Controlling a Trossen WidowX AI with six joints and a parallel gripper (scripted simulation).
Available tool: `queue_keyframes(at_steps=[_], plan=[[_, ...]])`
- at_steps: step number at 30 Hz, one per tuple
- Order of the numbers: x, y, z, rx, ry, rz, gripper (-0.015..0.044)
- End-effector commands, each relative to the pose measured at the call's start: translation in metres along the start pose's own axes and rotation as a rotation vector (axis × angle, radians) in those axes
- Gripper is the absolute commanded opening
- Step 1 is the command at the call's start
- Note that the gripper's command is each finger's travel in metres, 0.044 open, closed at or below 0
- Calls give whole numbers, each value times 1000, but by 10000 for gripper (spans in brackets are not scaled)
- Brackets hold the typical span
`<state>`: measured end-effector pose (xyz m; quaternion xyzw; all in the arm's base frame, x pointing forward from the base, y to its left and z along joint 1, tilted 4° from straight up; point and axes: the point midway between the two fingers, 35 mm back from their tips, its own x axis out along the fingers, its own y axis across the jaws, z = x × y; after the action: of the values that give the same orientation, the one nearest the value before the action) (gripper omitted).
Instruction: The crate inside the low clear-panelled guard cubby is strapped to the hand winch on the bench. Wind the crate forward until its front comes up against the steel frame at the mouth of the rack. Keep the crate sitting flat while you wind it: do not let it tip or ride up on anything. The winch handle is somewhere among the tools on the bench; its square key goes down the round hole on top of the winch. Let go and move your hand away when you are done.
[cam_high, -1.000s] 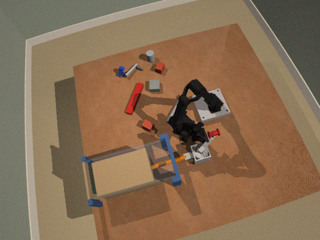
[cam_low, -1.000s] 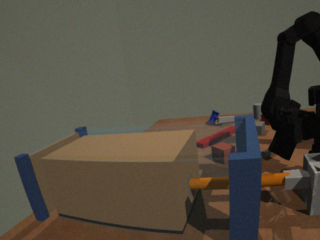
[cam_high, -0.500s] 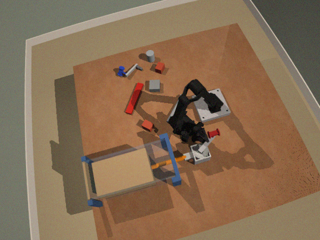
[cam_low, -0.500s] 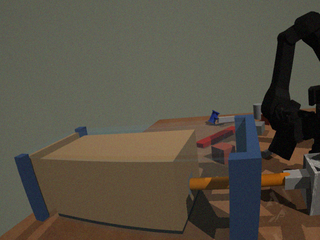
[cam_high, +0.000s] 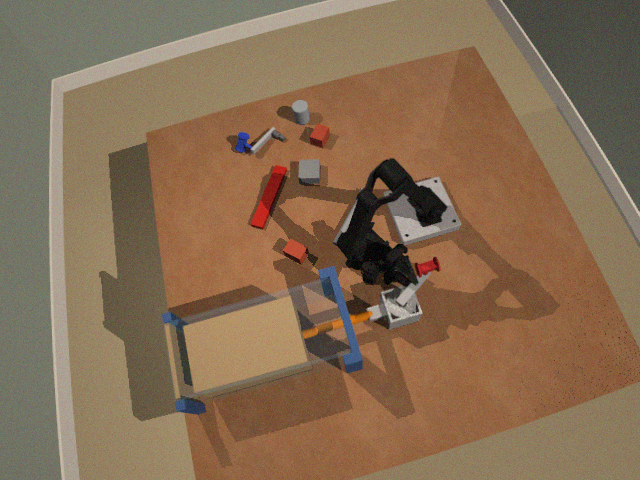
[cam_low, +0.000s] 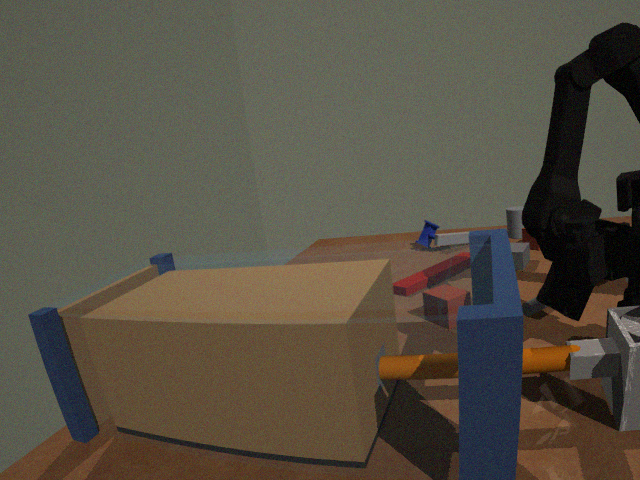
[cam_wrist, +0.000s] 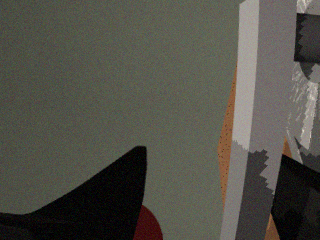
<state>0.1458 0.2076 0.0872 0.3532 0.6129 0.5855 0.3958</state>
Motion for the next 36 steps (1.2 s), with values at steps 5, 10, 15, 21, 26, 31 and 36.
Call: queue_keyframes(at_steps=[5,10,15,21,26,31,36], plan=[[0,-2,0,-7,2,-2,240],[0,-2,0,-7,2,-2,240],[0,4,-2,0,0,0,240],[0,4,-2,0,0,0,240],[0,4,-2,0,0,0,240],[0,4,-2,0,0,0,240],[0,4,-2,0,0,0,240]])
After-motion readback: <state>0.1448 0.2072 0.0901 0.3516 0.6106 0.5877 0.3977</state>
